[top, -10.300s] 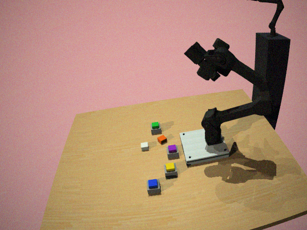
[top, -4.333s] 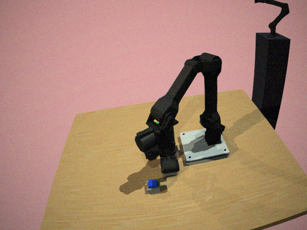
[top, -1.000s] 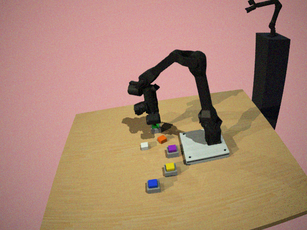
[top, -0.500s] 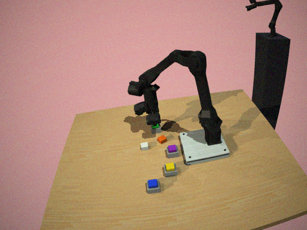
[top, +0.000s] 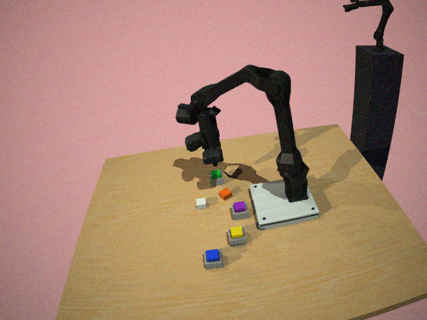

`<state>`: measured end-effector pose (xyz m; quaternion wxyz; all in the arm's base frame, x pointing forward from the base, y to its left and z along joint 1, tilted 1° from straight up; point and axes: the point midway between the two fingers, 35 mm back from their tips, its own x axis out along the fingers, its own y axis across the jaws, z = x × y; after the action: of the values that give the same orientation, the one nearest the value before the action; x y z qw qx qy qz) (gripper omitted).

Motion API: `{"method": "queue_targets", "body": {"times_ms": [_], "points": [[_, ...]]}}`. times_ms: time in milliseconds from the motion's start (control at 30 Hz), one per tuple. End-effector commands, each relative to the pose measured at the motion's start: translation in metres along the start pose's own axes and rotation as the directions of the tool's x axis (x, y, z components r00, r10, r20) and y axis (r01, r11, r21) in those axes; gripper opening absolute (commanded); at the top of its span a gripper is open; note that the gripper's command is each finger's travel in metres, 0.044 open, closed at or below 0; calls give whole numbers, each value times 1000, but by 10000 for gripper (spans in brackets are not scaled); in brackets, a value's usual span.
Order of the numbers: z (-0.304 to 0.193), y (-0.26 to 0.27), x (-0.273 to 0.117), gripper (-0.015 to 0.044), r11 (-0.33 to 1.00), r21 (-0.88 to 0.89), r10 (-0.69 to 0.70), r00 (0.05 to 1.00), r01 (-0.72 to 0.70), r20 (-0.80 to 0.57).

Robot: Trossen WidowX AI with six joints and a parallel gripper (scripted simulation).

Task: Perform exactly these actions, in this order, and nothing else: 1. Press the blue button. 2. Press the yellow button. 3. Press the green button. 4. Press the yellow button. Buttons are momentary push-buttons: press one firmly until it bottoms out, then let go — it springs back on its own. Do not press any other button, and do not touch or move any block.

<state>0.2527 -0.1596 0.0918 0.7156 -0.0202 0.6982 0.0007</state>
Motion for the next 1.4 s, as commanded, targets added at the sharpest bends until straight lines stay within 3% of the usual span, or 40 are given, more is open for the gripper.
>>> {"method": "queue_targets", "body": {"times_ms": [0,233,633,1033,1233,1367], "points": [[3,-2,-36,20,1000,-4,-10,1000,10,13],[4,7,-54,20,1000,-14,-15,1000,15,11],[22,151,-55,20,998,-52,-21,1000,22,22],[-27,275,-55,20,1000,-9,18,1000,-18,12],[-37,288,-53,20,1000,-3,22,1000,-22,9],[-36,289,-11,20,1000,-3,22,1000,-22,9]]}}
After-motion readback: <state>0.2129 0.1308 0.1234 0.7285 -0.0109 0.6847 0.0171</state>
